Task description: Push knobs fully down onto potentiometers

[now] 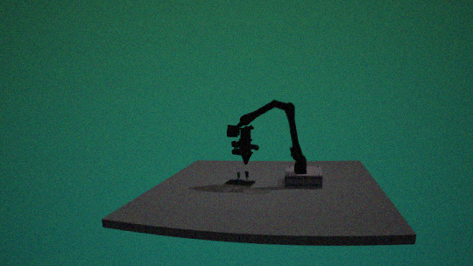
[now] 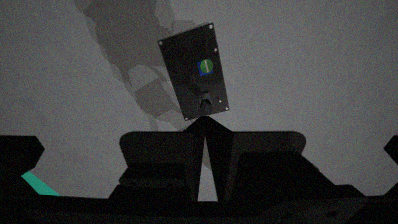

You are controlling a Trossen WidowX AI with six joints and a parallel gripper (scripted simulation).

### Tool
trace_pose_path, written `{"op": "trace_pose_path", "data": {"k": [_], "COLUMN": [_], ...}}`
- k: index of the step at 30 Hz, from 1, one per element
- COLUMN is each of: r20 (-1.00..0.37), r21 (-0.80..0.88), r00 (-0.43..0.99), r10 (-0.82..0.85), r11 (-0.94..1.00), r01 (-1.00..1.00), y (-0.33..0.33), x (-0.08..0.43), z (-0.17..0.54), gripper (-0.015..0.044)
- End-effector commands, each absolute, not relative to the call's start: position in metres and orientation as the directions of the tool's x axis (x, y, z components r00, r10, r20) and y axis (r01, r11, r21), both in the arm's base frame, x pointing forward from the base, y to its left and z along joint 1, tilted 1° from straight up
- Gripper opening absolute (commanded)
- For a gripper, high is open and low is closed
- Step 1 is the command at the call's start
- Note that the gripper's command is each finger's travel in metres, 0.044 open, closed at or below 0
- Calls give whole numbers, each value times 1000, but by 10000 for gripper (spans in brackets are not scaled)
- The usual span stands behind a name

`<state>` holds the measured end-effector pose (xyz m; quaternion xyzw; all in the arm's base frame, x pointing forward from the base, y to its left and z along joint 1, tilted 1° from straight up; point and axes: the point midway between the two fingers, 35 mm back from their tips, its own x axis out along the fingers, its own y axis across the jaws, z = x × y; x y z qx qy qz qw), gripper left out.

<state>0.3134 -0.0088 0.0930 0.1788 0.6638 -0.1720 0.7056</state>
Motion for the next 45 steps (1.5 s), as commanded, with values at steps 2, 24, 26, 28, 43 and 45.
{"op": "trace_pose_path", "data": {"k": [2, 24, 26, 28, 43, 45], "r20": [-999, -999, -999, -999, -999, -999], "r21": [24, 24, 24, 24, 24, 24], "r00": [31, 31, 31, 30, 30, 30], "r10": [11, 11, 11, 11, 11, 11], "r11": [879, 879, 879, 879, 879, 879], "r01": [477, 477, 477, 477, 477, 477], "y": [-12, -12, -12, -12, -12, -12], "x": [310, 311, 311, 311, 311, 311], "z": [92, 59, 56, 54, 54, 54], "gripper": [0, 0, 0, 0, 0, 0]}}
